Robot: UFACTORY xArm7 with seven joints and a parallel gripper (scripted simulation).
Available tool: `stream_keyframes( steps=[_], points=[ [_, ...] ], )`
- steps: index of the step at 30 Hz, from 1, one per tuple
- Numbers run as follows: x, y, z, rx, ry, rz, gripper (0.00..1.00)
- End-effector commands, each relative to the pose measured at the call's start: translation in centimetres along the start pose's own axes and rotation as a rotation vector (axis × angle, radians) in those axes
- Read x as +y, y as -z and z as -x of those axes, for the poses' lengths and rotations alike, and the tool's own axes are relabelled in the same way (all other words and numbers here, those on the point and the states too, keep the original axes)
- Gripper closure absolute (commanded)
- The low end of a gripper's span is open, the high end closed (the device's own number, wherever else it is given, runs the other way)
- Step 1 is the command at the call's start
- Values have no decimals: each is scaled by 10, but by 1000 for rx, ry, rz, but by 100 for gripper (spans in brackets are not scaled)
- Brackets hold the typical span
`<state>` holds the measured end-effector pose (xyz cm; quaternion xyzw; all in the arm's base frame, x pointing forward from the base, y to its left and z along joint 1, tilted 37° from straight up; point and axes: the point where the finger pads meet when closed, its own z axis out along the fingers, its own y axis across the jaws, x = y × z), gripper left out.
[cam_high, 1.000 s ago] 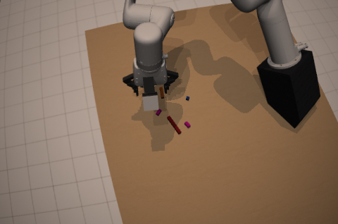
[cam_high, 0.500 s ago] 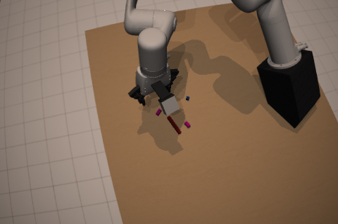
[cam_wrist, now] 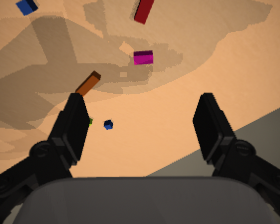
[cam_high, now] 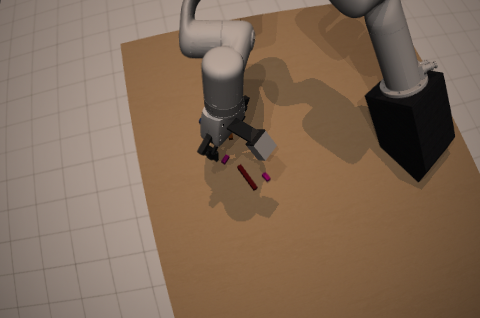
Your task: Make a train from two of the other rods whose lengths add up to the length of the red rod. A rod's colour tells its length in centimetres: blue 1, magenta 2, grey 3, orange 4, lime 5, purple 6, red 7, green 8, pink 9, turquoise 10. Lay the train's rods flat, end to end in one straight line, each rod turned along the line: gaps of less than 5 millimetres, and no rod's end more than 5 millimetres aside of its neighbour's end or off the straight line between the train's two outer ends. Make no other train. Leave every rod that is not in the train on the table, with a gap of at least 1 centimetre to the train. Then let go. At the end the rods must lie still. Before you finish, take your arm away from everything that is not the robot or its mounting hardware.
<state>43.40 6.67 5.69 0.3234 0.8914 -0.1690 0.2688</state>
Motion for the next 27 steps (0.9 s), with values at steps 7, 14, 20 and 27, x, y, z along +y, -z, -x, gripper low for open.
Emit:
stream_keyframes(
  steps=[7, 14, 20, 27],
  points=[
    [3, 1, -3, 1, 80, -3, 64],
    [3, 1, -3, 1, 80, -3, 64],
    [3, 1, -3, 1, 80, -3, 64],
    [3, 1, -3, 1, 80, -3, 64]
  ],
)
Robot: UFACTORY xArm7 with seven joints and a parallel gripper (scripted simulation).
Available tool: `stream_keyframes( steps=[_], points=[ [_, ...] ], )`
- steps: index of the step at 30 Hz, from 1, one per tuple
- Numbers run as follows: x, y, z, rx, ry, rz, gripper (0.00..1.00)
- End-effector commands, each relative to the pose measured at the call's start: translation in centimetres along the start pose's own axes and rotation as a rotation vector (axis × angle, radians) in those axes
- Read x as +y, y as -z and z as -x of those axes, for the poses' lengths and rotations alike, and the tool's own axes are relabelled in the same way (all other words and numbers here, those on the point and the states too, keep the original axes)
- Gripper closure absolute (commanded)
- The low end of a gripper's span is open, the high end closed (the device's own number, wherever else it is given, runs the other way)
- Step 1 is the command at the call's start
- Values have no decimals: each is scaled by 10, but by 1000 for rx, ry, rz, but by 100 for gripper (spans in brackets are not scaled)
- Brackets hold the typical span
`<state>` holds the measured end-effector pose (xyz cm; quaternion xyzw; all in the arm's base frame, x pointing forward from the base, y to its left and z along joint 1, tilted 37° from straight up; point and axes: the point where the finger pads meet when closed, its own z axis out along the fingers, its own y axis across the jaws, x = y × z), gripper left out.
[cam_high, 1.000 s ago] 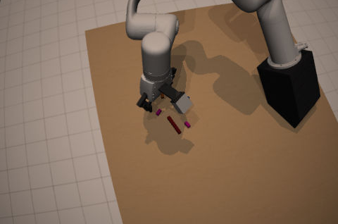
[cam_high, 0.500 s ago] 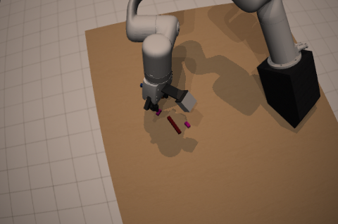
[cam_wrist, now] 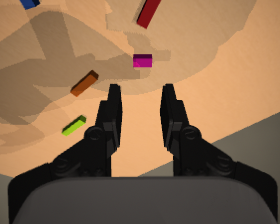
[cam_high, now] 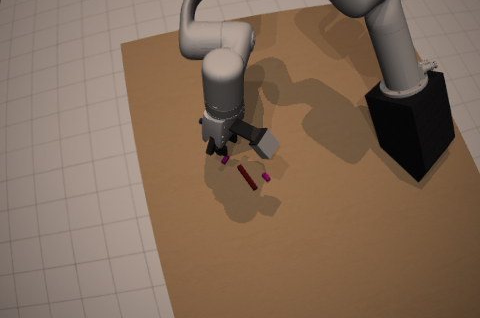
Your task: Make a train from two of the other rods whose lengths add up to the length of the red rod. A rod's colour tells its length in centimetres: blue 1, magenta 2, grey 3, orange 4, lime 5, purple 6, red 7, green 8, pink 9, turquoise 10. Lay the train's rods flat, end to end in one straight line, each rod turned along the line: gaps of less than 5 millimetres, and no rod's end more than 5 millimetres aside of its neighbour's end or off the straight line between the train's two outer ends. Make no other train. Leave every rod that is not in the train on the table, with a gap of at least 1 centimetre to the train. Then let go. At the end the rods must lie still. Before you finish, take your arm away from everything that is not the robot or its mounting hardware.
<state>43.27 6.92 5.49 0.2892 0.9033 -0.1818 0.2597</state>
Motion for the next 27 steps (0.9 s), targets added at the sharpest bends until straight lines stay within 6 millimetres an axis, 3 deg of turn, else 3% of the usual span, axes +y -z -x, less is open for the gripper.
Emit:
stream_keyframes(
  steps=[1, 27],
  points=[
    [1, 1, 0, -2, 1, 3, 64],
    [1, -1, 0, -1, 1, 3, 64]
  ],
)
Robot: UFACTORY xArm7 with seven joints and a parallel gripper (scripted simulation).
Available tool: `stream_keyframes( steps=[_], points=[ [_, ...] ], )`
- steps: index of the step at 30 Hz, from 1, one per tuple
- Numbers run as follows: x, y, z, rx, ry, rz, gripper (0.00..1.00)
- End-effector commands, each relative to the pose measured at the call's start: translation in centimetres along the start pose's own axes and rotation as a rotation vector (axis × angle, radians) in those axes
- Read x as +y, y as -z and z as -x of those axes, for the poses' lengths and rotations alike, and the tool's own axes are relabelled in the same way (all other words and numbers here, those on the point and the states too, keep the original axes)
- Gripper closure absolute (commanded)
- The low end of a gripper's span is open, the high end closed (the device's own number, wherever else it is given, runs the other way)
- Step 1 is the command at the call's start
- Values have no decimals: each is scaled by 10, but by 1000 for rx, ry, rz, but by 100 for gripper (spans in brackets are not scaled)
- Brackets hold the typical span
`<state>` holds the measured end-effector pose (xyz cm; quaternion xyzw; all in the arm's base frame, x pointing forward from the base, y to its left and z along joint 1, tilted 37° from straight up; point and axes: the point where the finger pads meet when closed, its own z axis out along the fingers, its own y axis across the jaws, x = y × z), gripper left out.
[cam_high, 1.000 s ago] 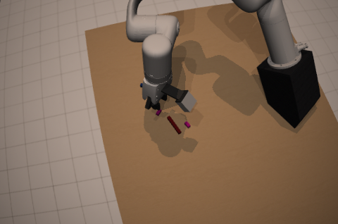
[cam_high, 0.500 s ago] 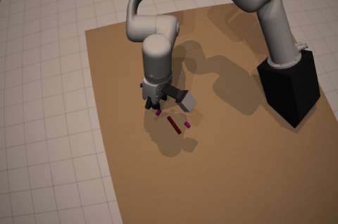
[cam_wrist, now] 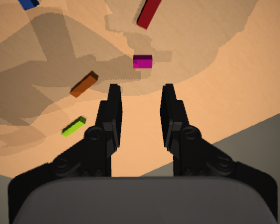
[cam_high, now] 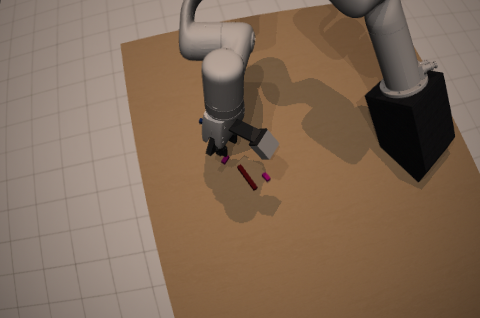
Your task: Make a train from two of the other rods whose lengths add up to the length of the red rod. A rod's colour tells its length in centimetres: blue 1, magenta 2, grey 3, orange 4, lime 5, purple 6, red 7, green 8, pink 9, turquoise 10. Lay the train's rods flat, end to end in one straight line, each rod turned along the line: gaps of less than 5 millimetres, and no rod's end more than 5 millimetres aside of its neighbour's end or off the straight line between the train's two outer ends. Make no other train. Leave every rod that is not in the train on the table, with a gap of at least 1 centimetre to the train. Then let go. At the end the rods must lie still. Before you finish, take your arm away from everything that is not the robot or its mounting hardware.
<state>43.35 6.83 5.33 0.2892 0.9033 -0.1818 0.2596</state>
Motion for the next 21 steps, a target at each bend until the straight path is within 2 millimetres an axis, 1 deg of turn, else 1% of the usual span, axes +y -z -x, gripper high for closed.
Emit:
stream_keyframes(
  steps=[1, 21],
  points=[
    [1, 0, 0, -2, 1, 3, 64],
    [2, -23, 0, -2, 1, 3, 64]
  ],
)
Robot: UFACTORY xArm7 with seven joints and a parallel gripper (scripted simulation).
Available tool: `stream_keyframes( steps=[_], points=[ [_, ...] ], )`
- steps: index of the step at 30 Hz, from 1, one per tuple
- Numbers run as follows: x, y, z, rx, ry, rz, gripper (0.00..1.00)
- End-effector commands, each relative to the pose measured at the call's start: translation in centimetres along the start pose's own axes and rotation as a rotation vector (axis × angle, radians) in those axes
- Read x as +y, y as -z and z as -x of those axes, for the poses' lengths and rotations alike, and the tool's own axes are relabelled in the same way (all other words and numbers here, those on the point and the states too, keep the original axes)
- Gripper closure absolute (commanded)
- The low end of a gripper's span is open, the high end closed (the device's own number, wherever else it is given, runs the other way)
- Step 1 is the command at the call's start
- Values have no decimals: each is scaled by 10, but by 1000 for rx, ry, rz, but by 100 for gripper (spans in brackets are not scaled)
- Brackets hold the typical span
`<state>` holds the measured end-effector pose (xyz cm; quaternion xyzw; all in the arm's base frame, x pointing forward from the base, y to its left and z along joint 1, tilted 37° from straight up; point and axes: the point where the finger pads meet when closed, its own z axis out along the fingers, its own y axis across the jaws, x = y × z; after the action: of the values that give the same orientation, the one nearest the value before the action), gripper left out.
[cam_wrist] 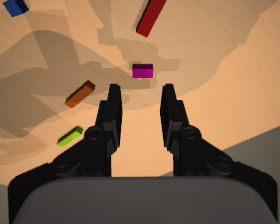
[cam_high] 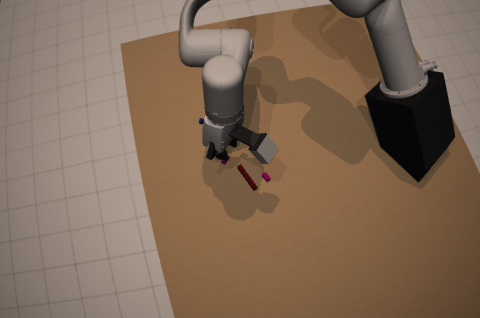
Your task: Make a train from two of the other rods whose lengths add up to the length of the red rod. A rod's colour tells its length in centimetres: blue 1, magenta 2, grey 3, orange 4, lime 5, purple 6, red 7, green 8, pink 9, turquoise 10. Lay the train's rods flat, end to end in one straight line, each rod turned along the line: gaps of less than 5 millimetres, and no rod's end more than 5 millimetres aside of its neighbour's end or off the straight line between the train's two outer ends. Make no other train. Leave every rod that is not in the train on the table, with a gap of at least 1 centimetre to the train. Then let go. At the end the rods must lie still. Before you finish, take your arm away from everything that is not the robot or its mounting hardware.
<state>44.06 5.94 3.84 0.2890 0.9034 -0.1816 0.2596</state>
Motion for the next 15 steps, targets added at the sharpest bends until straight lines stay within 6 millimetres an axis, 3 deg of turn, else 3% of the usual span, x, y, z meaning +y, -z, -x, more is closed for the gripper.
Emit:
stream_keyframes(
  steps=[1, 15],
  points=[
    [1, -6, 0, -2, 1, 3, 64],
    [2, -23, 1, -2, 1, 3, 64]
  ],
)
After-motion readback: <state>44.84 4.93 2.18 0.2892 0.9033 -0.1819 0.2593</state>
